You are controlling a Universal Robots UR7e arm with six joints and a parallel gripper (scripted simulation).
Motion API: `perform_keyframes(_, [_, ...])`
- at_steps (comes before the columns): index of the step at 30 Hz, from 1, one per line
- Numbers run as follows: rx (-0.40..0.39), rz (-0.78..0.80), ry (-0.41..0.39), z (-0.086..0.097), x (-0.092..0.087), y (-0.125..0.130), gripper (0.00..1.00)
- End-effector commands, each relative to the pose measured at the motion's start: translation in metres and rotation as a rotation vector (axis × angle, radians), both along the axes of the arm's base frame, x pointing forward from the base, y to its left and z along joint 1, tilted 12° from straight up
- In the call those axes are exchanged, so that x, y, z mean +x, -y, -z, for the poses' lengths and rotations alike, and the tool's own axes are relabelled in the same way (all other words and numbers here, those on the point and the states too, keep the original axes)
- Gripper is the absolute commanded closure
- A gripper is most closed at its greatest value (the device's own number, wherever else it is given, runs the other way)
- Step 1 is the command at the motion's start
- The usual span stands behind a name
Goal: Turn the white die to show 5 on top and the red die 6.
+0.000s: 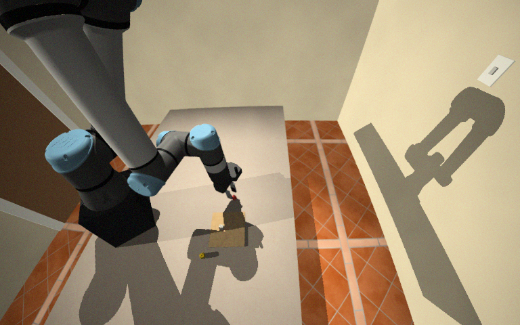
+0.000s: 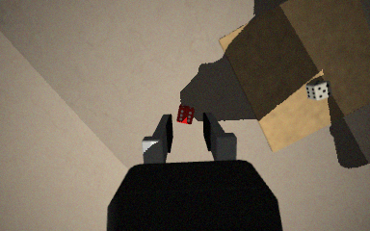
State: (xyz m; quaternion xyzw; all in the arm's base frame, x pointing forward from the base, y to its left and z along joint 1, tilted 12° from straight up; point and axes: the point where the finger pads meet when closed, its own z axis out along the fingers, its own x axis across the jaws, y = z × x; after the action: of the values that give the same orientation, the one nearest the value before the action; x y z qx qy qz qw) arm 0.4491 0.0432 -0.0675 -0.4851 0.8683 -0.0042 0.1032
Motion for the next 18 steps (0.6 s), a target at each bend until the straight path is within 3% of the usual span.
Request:
perform_keyframes(1, [0.000,0.000,0.001,0.0068,0.0016,-0.0005,0.36])
perform_keyframes(18, [0.000,0.000,0.001,0.0130,0.0028,-0.0009,0.36])
